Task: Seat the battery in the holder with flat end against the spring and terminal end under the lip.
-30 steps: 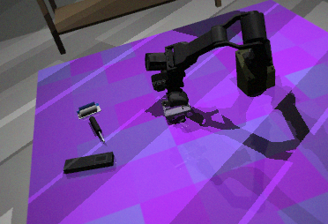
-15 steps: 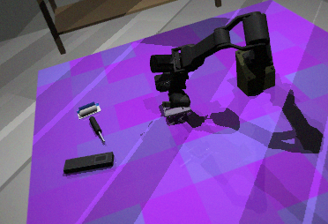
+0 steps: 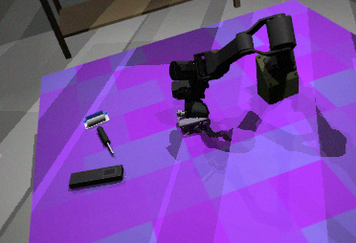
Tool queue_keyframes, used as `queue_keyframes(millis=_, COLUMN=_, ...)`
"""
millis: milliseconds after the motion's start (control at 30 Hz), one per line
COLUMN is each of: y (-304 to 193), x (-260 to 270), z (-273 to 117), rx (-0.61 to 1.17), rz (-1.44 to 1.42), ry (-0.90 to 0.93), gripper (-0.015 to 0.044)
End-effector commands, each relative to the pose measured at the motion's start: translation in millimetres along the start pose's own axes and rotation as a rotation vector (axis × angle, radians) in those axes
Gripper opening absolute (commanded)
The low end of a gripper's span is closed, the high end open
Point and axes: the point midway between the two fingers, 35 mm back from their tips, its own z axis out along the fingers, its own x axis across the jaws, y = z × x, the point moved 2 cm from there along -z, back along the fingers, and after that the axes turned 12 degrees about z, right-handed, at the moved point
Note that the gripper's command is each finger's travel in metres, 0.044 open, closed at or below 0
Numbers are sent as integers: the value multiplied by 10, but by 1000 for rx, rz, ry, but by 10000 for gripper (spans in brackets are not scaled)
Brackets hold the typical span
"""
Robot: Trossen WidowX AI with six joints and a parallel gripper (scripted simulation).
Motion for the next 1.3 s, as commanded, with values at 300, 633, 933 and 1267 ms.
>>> queue_keyframes(millis=300, y=-55, x=17, z=-15, rx=-76, rz=10, ry=14, gripper=66)
queue_keyframes(millis=633, y=-110, x=3, z=-25, rx=-76, rz=11, ry=18, gripper=66)
queue_keyframes(millis=933, y=-188, x=-17, z=-48, rx=-76, rz=12, ry=20, gripper=66)
queue_keyframes(millis=1267, y=-267, x=-38, z=-82, rx=-75, rz=12, ry=19, gripper=66)
